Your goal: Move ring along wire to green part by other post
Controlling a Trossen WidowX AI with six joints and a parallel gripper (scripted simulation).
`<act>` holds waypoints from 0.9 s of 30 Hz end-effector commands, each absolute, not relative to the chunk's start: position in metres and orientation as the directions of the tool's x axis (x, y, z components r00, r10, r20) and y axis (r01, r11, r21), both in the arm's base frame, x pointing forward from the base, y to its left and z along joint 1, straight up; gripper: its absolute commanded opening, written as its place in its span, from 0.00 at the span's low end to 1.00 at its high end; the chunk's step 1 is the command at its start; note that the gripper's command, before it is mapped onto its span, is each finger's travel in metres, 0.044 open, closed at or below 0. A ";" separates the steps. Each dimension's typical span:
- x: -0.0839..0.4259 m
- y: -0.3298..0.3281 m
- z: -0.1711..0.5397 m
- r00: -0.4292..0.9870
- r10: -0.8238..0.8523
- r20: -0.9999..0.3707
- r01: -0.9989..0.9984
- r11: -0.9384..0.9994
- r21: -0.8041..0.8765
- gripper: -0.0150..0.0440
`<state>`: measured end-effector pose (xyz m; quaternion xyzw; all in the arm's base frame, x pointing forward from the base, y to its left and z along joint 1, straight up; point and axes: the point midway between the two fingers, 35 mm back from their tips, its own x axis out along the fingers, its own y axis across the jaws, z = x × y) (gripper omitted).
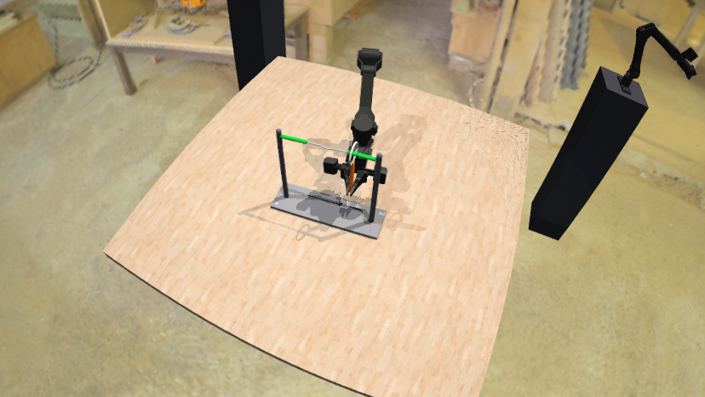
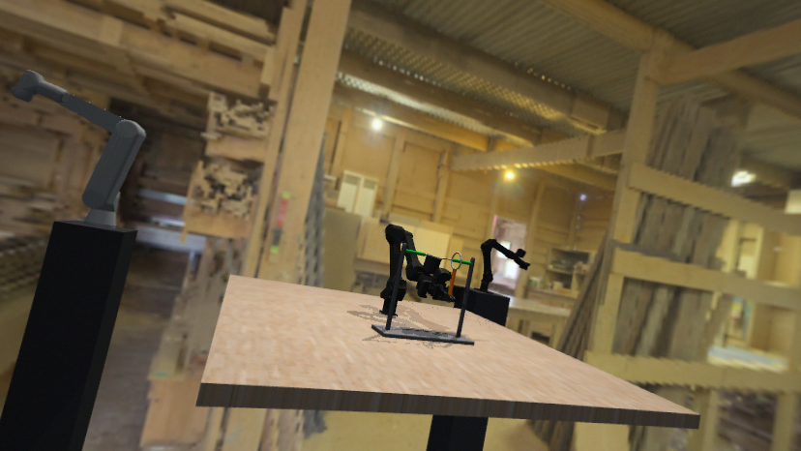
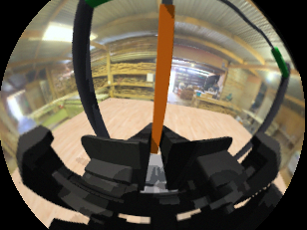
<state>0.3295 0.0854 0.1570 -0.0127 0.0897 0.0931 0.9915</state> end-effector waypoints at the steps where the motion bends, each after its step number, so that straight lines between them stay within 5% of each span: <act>1: 0.329 0.089 0.158 0.967 0.182 -0.179 -0.185 0.983 -0.004 0.00; 27: 0.330 0.091 0.135 0.967 0.183 -0.180 -0.186 0.982 -0.004 0.00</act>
